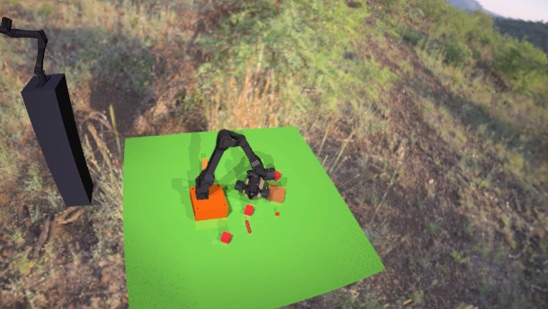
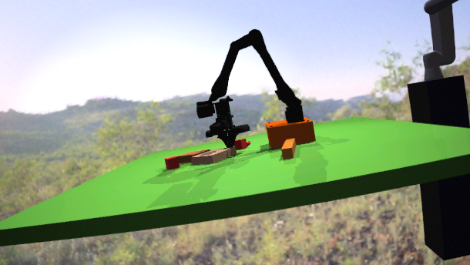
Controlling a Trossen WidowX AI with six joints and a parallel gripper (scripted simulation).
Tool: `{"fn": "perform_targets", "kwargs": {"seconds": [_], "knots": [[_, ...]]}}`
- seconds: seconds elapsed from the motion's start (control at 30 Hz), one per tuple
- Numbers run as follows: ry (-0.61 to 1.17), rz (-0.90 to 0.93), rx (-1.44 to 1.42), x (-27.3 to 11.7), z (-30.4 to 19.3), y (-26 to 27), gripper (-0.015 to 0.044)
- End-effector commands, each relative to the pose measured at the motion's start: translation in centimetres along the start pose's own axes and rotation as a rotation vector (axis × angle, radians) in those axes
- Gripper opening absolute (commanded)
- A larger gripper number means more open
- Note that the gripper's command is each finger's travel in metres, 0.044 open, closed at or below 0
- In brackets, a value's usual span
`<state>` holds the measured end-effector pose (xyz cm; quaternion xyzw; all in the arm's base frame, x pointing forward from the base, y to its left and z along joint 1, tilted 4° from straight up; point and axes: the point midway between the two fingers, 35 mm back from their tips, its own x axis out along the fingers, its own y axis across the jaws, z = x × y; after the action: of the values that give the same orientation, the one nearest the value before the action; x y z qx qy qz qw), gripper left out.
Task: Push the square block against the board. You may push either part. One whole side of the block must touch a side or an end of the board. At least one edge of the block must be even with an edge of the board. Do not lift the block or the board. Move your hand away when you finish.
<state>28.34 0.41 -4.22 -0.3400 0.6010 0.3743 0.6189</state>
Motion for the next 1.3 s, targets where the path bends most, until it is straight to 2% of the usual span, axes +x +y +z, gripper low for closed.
{"fn": "perform_targets", "kwargs": {"seconds": [0.0, 0.37, 0.53, 0.7, 1.27], "knots": [[-0.002, -0.003, -0.003, -0.1, -0.5, 0.0, 0.0], [0.0, 0.001, 0.0, -0.2, -1.8, 0.1, 0.0], [-0.001, -0.003, -0.003, -5.3, -1.8, 0.1, 0.0], [-0.009, -0.017, 0.006, -5.3, -1.6, -0.1, 0.0], [-0.014, -0.007, 0.575, -5.5, 3.4, 2.0, 0.0]]}}
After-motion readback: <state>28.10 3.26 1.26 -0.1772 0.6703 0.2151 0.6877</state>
